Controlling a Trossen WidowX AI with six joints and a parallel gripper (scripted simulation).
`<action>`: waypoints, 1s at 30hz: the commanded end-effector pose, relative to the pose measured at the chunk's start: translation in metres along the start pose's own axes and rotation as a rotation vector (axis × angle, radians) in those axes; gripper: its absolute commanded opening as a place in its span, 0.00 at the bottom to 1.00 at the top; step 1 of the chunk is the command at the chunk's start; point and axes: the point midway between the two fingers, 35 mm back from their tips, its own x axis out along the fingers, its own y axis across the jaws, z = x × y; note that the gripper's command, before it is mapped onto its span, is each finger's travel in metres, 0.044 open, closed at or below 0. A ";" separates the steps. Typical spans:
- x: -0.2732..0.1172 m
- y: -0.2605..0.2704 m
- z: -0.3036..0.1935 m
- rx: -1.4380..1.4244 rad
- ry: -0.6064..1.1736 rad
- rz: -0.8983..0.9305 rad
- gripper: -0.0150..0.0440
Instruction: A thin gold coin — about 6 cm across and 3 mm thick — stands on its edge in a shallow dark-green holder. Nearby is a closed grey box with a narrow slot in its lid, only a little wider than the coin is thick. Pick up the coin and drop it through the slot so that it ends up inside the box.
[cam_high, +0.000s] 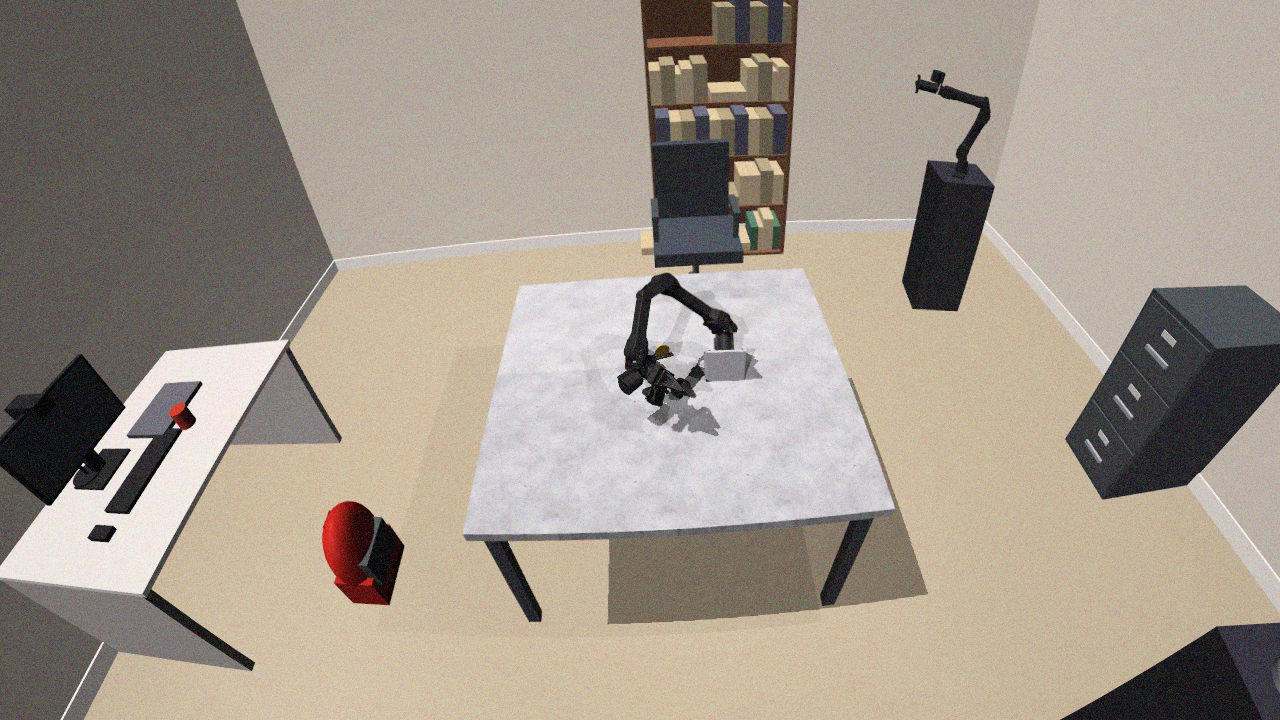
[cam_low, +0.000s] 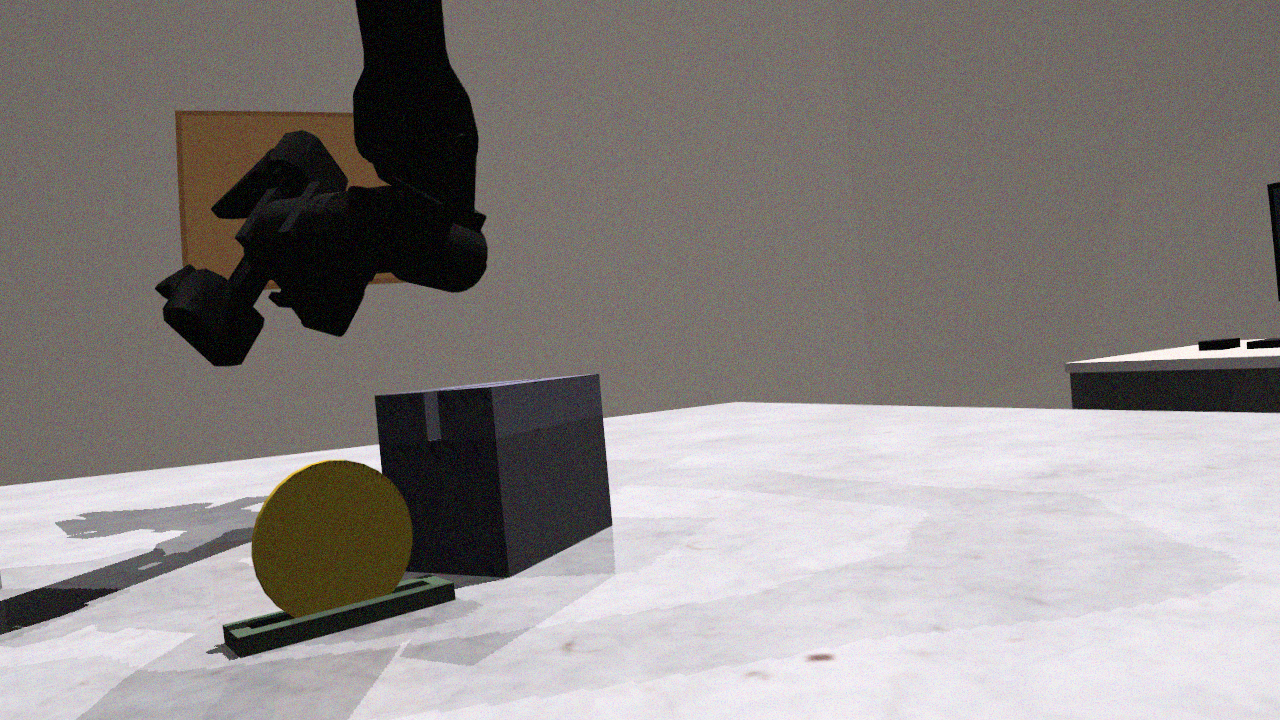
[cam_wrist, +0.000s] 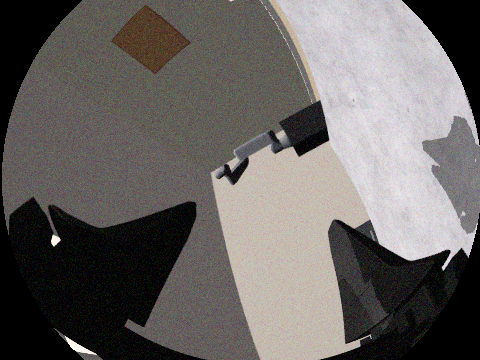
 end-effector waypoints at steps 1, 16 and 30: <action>-0.002 0.000 0.000 -0.004 -0.008 -0.007 0.89; -0.175 -0.070 -0.055 -0.238 -0.604 -0.728 0.53; -0.313 -0.146 -0.162 -0.151 -0.879 -1.398 0.53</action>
